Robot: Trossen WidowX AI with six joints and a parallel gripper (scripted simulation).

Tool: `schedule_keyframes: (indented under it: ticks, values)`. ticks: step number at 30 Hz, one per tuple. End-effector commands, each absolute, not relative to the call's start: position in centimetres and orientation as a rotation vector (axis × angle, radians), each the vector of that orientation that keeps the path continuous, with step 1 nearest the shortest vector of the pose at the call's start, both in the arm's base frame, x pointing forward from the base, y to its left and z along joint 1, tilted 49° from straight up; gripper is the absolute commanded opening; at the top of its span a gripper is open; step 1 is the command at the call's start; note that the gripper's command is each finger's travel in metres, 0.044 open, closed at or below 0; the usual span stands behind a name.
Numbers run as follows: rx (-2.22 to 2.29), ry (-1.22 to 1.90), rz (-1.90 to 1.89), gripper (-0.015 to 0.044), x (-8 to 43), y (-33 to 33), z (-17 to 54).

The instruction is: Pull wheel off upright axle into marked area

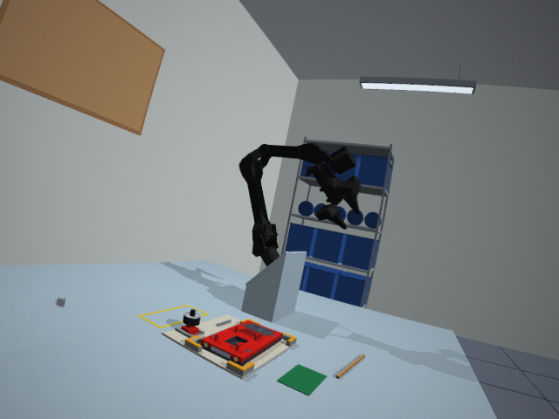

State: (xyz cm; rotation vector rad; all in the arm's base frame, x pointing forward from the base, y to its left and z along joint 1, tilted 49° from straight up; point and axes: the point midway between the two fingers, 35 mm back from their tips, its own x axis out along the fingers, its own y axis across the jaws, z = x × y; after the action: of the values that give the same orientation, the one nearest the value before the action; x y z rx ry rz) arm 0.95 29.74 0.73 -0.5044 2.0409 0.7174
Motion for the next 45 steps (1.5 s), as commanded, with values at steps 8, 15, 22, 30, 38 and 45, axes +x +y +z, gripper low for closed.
schedule_keyframes:
  ticks: [8, 15, 22, 30, 38, 45]
  values:
    - [-0.295, 1.930, 0.255, 0.0300, 9.6, 27.9, -0.8]
    - [-0.057, 1.750, -0.222, 0.0300, 18.3, 23.5, -1.6]
    - [0.153, 1.558, -0.613, 0.0300, 24.9, 17.3, -1.8]
    - [0.282, 1.417, -0.856, 0.0300, 28.2, 12.2, -1.7]
    - [0.480, 1.007, -1.282, 0.0300, 32.7, 2.7, -0.4]
    - [0.610, 0.573, -1.584, 0.0300, 34.3, -6.4, 1.5]
